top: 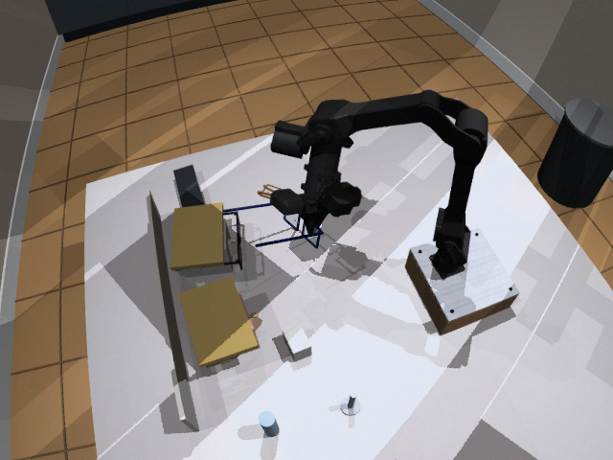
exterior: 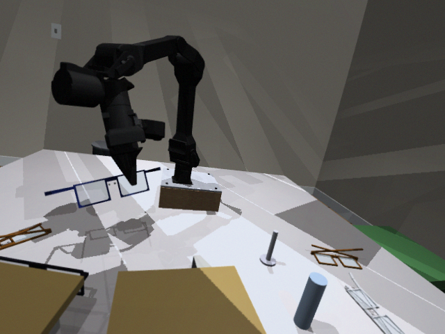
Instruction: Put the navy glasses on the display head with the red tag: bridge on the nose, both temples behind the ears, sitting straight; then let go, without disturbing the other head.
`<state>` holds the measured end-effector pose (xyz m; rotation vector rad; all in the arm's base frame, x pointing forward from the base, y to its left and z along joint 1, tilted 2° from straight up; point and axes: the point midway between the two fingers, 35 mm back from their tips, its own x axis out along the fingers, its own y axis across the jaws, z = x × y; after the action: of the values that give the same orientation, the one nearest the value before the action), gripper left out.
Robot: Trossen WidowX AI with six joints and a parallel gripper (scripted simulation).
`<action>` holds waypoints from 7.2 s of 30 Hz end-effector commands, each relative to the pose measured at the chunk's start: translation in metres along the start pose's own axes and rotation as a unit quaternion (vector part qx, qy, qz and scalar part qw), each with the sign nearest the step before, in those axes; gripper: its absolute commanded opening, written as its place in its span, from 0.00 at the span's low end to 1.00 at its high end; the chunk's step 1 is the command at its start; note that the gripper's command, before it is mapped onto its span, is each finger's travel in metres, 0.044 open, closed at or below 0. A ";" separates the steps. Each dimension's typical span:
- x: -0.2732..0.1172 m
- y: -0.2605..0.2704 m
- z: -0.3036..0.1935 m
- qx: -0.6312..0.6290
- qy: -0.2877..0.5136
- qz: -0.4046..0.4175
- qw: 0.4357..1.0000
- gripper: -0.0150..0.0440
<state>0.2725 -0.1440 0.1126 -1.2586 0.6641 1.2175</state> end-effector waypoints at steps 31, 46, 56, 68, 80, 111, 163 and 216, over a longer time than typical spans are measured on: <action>0.067 -0.003 0.108 0.080 0.120 0.164 0.976 0.25; 0.082 0.003 0.112 0.083 0.140 0.169 0.972 0.25; 0.092 0.006 0.109 0.084 0.130 0.168 0.973 0.25; 0.103 0.011 0.106 0.084 0.130 0.168 0.973 0.25; 0.115 0.015 0.104 0.084 0.130 0.168 0.973 0.25; 0.131 -0.008 0.098 0.082 0.138 0.163 0.973 0.25; 0.152 -0.076 0.083 0.083 0.138 0.166 0.973 0.25; 0.169 -0.130 0.071 0.082 0.138 0.164 0.973 0.25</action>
<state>0.4252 -0.0067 0.0215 -1.2207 1.1882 1.2383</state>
